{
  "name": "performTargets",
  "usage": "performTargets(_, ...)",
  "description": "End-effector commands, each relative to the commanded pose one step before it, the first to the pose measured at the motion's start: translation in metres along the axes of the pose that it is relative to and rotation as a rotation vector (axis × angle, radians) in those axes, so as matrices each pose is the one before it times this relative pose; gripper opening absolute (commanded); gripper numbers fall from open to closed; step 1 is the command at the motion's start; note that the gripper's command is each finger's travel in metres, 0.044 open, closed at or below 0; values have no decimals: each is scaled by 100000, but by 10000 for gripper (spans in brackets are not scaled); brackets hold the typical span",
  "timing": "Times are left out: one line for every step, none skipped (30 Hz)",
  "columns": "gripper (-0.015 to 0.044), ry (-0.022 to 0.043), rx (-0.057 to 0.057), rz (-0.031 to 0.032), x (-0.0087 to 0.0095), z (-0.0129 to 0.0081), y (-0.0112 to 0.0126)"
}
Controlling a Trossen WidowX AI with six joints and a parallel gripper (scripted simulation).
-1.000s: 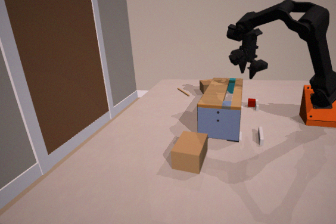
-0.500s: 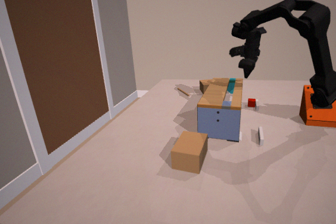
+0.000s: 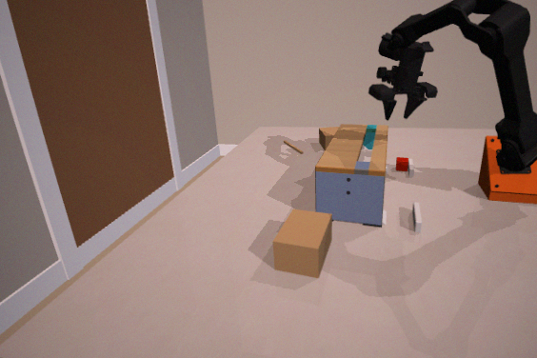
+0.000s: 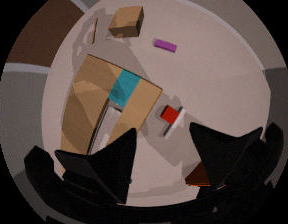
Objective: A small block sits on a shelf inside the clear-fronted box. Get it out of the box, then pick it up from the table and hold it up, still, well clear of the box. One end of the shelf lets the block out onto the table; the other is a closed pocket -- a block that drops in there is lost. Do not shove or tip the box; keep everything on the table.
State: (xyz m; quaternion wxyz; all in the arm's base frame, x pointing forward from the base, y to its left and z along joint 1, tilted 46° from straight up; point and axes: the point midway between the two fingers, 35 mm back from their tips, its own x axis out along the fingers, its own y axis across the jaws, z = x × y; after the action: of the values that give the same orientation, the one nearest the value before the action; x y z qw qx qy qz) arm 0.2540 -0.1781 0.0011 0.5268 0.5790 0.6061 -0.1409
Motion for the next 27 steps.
performTargets(285,8117,93972,13041,160,-99,-1403)
performTargets(285,498,5360,420,-26,46,-19)
performTargets(285,516,5374,395,-26,47,-16)
performTargets(285,537,5357,372,-27,48,-14)
performTargets(285,552,5370,345,-28,48,-11)
performTargets(285,571,5345,320,-29,48,-8)
performTargets(285,583,5428,291,-29,48,-5)
performTargets(285,607,5444,268,-30,49,-3)
performTargets(285,622,5451,239,-31,49,0)
performTargets(285,634,5369,209,-32,48,3)
performTargets(285,1165,5646,325,-59,86,9)
performTargets(285,596,5369,137,-31,43,7)
performTargets(285,611,5403,110,-32,42,10)
performTargets(285,620,5357,81,-32,42,12)
performTargets(285,618,5372,50,-33,40,14)
performTargets(285,623,5330,21,-33,39,16)
performTargets(285,619,5389,-9,-33,38,18)
performTargets(285,626,5439,-40,-34,37,20)
performTargets(285,630,5351,-71,-35,36,22)
performTargets(285,615,5320,-99,-35,34,24)
performTargets(285,921,5510,-193,-54,48,38)
performTargets(285,382,5270,-99,-23,19,17)
performTargets(285,393,5217,-123,-24,19,19)
performTargets(285,278,5156,-102,-18,13,14)
performTargets(285,188,2797,-77,-12,8,10)
performTargets(285,48,550,-20,-3,2,3)
performTargets(285,0,0,0,0,0,0)
